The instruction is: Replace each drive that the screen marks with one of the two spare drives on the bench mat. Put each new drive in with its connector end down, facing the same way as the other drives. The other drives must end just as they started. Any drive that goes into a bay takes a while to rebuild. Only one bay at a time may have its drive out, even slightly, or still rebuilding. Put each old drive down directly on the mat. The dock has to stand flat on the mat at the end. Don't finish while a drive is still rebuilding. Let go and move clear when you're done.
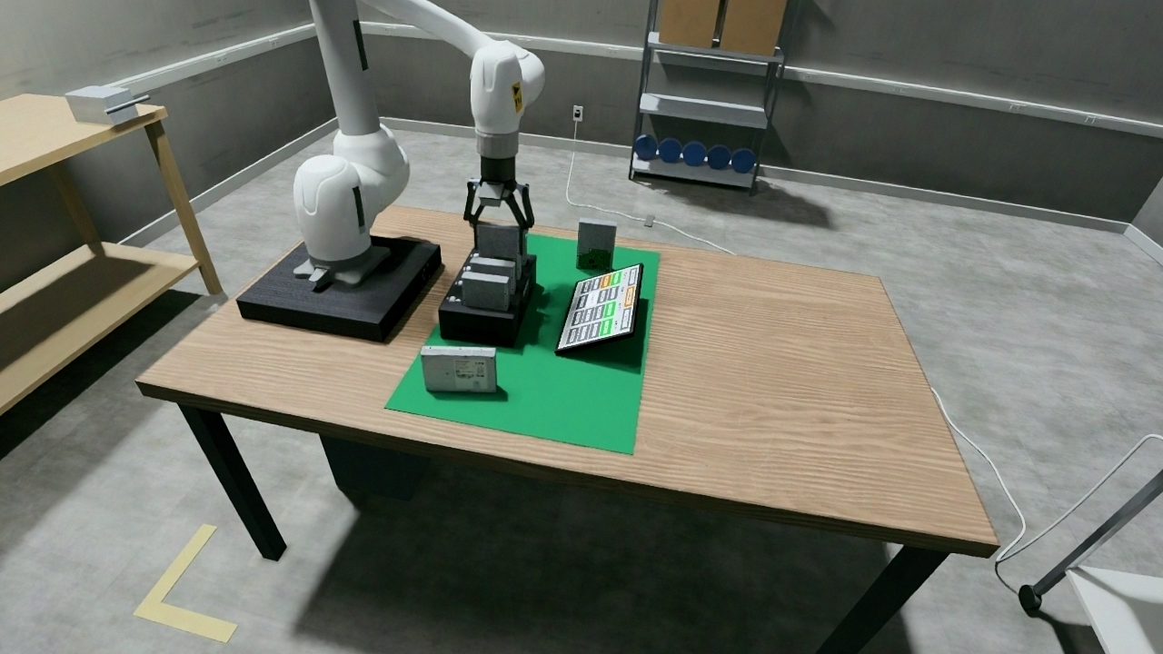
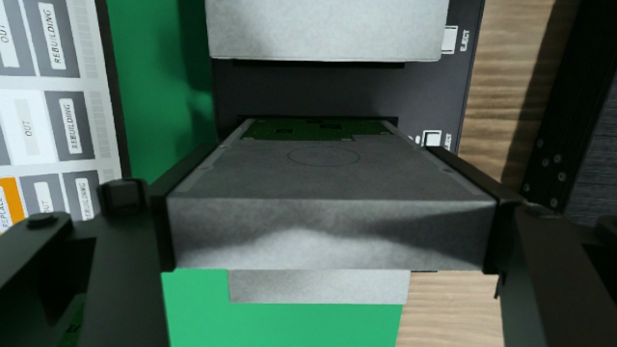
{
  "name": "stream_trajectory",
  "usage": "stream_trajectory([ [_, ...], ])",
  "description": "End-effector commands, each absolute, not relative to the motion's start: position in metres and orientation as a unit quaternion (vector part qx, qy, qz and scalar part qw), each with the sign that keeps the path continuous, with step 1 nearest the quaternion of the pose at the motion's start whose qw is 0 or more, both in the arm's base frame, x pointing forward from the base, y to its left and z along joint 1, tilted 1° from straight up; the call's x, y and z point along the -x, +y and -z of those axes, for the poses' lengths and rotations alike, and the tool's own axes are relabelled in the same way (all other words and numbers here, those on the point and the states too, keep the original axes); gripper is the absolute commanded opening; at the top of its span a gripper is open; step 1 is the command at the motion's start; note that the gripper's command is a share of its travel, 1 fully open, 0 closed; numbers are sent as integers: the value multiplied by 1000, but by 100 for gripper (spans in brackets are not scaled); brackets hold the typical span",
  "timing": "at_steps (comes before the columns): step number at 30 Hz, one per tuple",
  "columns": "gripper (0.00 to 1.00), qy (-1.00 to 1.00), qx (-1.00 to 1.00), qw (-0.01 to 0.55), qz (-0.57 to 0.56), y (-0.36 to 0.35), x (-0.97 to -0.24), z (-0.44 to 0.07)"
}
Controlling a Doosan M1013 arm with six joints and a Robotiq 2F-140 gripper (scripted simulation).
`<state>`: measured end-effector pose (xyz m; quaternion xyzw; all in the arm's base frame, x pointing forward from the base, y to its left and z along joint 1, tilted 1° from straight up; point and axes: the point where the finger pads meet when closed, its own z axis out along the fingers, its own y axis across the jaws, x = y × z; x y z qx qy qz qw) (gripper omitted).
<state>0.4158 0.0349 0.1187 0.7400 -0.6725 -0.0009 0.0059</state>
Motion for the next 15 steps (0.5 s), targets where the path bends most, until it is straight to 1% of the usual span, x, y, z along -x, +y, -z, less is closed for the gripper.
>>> stream_trajectory([
  [1, 10, -673, -740, 5, 1, 35, -416, -118],
  [15, 10, -673, -740, 5, 1, 35, -416, -109],
])
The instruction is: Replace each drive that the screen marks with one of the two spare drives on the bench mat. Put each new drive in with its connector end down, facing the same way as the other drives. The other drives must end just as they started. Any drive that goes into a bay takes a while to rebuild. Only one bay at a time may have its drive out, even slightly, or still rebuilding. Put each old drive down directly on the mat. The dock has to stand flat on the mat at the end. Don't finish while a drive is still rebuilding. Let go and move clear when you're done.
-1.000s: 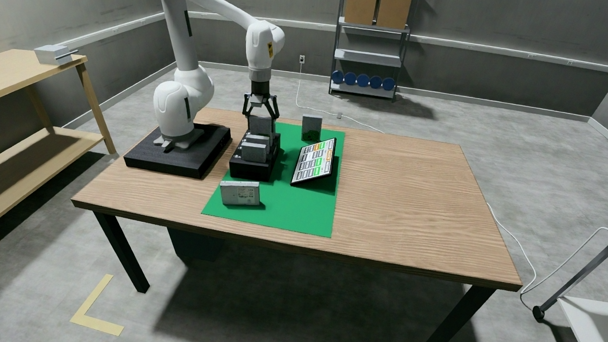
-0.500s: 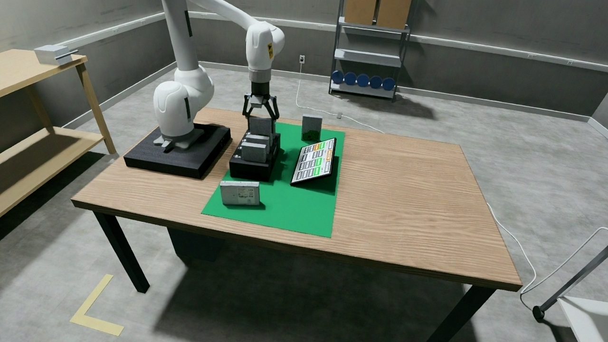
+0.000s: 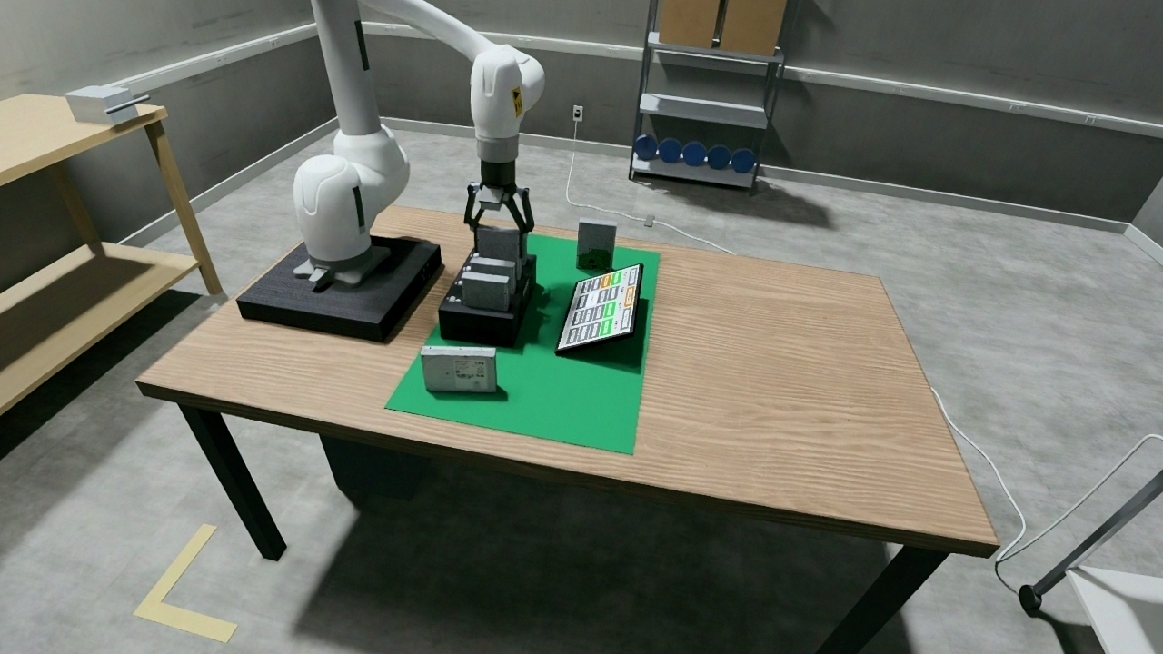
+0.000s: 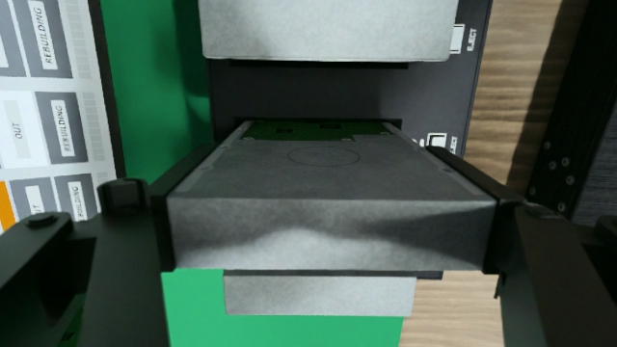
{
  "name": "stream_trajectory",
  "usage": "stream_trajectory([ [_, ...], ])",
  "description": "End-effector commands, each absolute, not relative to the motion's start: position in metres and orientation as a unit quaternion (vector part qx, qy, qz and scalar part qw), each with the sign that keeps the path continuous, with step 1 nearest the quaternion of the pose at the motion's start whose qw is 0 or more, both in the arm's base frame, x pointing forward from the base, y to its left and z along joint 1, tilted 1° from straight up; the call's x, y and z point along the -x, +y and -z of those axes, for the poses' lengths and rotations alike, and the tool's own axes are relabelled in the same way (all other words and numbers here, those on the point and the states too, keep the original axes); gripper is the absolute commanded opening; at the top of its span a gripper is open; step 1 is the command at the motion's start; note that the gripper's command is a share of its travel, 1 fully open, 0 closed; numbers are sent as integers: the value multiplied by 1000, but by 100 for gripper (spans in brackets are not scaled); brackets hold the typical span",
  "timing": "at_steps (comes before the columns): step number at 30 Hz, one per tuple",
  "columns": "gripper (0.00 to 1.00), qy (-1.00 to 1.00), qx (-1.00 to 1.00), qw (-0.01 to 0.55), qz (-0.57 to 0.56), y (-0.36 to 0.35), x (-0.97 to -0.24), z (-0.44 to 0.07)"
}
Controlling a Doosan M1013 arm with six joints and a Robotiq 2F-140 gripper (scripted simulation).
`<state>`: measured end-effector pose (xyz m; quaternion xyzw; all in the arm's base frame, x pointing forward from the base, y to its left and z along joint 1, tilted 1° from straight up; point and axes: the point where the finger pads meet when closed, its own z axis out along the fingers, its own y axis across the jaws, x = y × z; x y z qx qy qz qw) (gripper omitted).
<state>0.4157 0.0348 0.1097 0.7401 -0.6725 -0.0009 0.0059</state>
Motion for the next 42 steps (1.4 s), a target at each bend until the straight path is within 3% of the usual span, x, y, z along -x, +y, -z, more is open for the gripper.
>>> stream_trajectory([
  [1, 10, -673, -740, 5, 1, 35, -416, -108],
  [42, 10, -673, -740, 5, 1, 35, -416, -73],
])
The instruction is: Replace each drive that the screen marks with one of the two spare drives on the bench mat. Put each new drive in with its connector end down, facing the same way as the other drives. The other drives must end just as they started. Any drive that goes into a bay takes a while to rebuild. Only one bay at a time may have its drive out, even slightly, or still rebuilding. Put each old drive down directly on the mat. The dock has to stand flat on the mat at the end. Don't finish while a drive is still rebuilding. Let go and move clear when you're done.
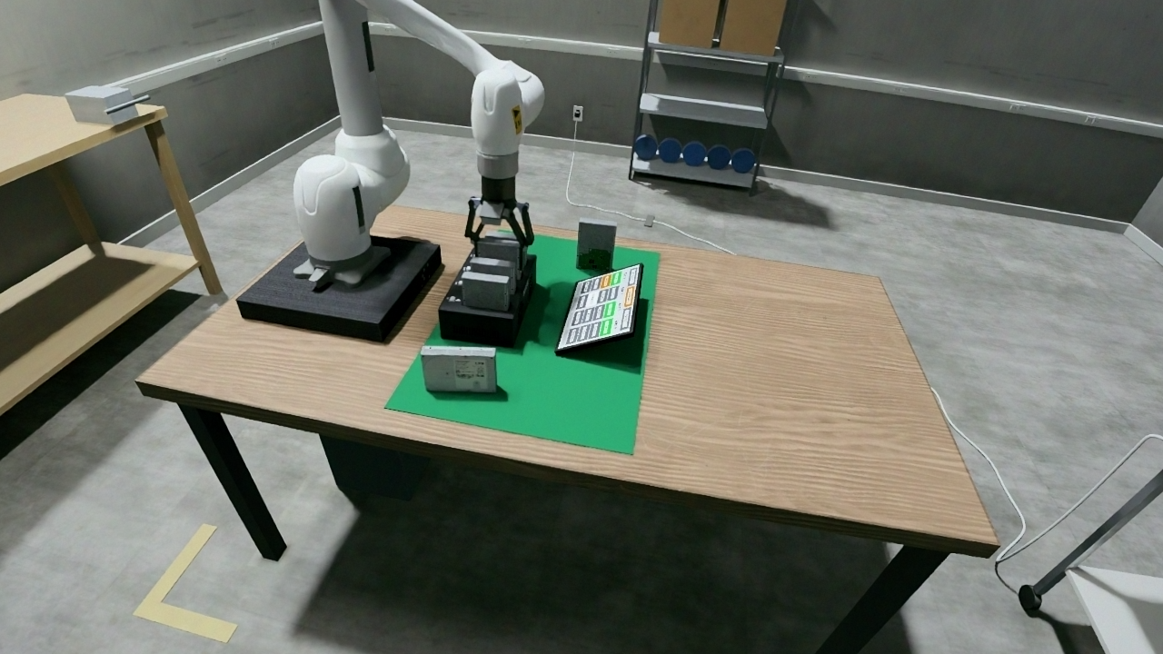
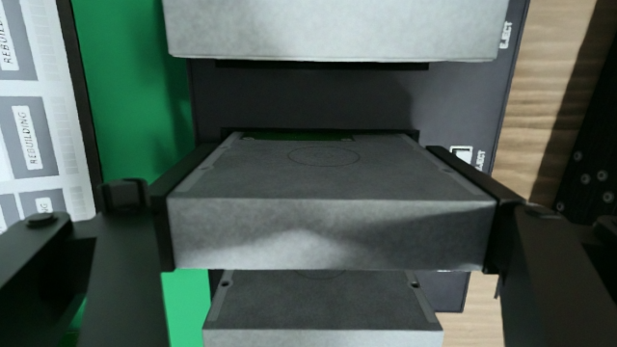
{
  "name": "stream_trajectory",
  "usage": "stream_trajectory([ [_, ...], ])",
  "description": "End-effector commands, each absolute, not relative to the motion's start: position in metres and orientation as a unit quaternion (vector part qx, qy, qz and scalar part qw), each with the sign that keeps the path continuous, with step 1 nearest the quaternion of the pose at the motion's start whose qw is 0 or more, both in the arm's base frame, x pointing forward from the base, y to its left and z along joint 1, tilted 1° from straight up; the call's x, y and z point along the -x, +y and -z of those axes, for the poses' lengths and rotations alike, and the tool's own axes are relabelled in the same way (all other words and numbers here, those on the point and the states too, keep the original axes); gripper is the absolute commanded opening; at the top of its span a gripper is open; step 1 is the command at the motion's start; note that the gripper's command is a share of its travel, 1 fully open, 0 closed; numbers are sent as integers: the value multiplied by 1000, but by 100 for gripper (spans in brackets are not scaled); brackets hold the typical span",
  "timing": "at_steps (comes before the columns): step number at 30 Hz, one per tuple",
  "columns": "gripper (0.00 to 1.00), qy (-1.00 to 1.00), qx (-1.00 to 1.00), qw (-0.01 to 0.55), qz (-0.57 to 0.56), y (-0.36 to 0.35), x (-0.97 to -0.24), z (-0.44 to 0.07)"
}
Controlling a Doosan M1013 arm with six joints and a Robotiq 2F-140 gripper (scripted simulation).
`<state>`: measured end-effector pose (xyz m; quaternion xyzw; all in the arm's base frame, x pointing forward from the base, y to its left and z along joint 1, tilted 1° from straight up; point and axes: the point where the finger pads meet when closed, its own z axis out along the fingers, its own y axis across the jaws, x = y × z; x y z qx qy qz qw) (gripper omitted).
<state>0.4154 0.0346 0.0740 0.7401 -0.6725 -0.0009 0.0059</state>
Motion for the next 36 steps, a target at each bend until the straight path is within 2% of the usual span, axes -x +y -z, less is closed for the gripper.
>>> stream_trajectory([
  [1, 10, -673, -740, 5, 1, 35, -416, -72],
  [36, 10, -673, -740, 5, 1, 35, -416, -59],
])
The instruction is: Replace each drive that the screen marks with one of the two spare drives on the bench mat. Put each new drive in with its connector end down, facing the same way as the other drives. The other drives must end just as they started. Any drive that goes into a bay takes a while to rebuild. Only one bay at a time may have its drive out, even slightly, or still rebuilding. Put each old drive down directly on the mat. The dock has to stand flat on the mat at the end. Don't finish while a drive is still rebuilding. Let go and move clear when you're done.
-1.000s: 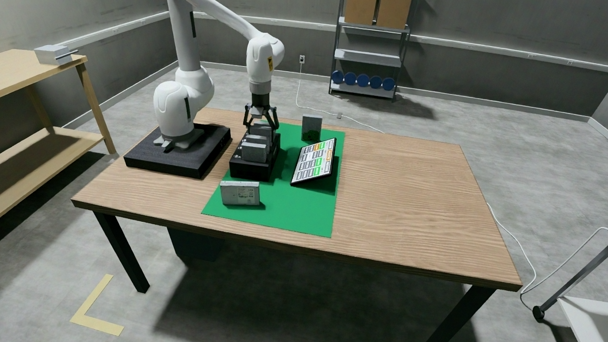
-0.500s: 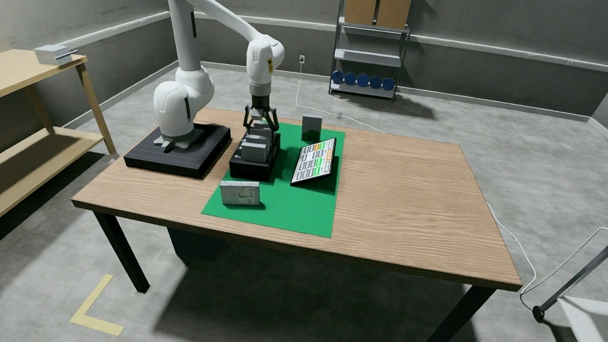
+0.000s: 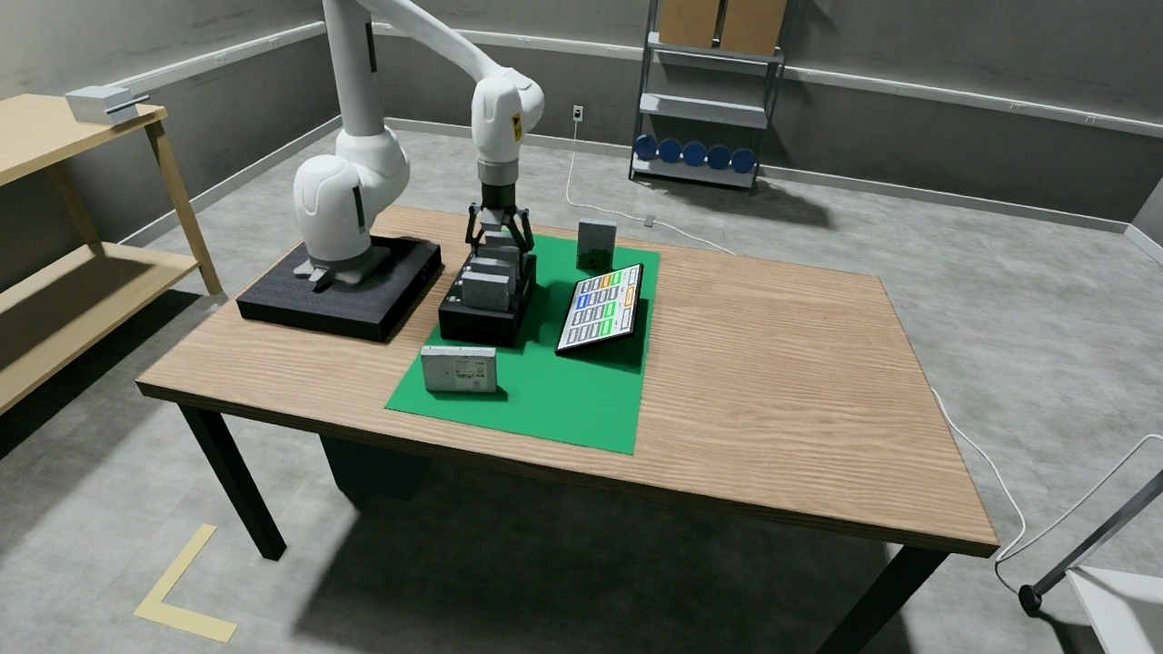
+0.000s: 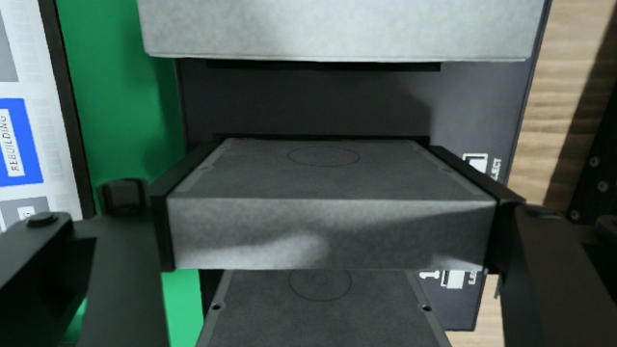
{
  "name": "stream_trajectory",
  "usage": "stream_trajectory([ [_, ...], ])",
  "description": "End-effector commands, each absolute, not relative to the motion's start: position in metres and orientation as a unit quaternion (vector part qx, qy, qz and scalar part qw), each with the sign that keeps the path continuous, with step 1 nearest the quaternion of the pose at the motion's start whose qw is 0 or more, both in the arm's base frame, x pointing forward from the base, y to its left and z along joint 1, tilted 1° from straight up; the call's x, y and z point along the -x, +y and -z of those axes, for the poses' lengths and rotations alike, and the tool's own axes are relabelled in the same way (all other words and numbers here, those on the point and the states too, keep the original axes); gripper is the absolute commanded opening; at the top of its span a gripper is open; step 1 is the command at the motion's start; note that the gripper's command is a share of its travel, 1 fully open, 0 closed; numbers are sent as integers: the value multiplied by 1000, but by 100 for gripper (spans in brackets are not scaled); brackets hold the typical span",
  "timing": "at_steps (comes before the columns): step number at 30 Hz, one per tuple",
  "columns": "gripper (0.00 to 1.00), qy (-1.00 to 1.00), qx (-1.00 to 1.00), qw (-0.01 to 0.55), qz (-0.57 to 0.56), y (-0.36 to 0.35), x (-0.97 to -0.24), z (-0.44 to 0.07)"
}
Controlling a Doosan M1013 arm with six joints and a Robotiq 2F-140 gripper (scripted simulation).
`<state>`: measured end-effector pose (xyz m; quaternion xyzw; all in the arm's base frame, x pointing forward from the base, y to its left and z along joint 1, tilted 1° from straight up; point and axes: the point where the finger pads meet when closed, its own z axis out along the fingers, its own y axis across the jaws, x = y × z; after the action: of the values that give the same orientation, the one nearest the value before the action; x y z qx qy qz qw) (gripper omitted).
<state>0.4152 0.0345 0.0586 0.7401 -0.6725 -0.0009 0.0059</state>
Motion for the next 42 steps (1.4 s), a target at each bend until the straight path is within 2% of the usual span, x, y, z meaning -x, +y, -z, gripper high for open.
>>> stream_trajectory([
  [1, 10, -673, -740, 5, 1, 35, -416, -59],
  [23, 10, -673, -740, 5, 1, 35, -416, -59],
  [24, 89, -673, -740, 5, 1, 35, -416, -59],
  [42, 89, -673, -740, 5, 1, 35, -416, -59],
])
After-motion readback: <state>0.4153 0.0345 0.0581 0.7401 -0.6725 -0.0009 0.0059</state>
